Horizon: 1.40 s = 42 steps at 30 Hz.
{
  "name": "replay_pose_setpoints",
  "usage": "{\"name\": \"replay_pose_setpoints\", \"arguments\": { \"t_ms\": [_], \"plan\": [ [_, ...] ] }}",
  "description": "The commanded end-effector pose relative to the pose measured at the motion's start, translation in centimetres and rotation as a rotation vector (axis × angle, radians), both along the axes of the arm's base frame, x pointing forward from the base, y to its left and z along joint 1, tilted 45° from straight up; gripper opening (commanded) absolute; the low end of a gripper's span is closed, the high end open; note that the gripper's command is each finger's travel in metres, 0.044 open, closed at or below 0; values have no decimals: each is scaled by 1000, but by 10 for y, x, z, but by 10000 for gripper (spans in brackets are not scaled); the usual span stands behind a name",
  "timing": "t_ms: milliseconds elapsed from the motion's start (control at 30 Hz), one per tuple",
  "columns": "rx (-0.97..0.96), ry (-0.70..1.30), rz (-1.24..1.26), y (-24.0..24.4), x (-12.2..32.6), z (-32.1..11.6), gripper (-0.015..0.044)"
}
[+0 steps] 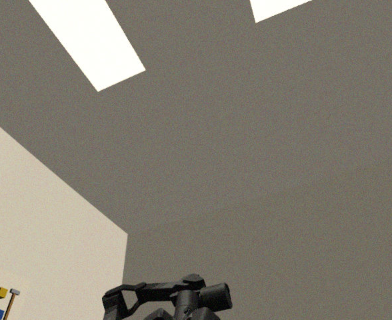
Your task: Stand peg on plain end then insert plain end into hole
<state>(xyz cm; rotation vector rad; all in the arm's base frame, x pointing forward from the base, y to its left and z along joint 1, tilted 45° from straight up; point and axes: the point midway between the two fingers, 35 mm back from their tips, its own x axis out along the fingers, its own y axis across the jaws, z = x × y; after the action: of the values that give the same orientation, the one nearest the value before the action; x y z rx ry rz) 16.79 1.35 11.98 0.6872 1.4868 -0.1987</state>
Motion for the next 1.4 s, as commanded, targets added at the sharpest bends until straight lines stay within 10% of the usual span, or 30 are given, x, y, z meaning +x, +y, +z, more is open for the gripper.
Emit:
{"name": "replay_pose_setpoints", "arguments": {
  "t_ms": [0,400,1367],
  "plan": [
    [108,18,18,4,4,3,440],
    [476,-24,-11,2,28,19,440],
    [471,-52,30,27,36,-7,440]
  ]
}}
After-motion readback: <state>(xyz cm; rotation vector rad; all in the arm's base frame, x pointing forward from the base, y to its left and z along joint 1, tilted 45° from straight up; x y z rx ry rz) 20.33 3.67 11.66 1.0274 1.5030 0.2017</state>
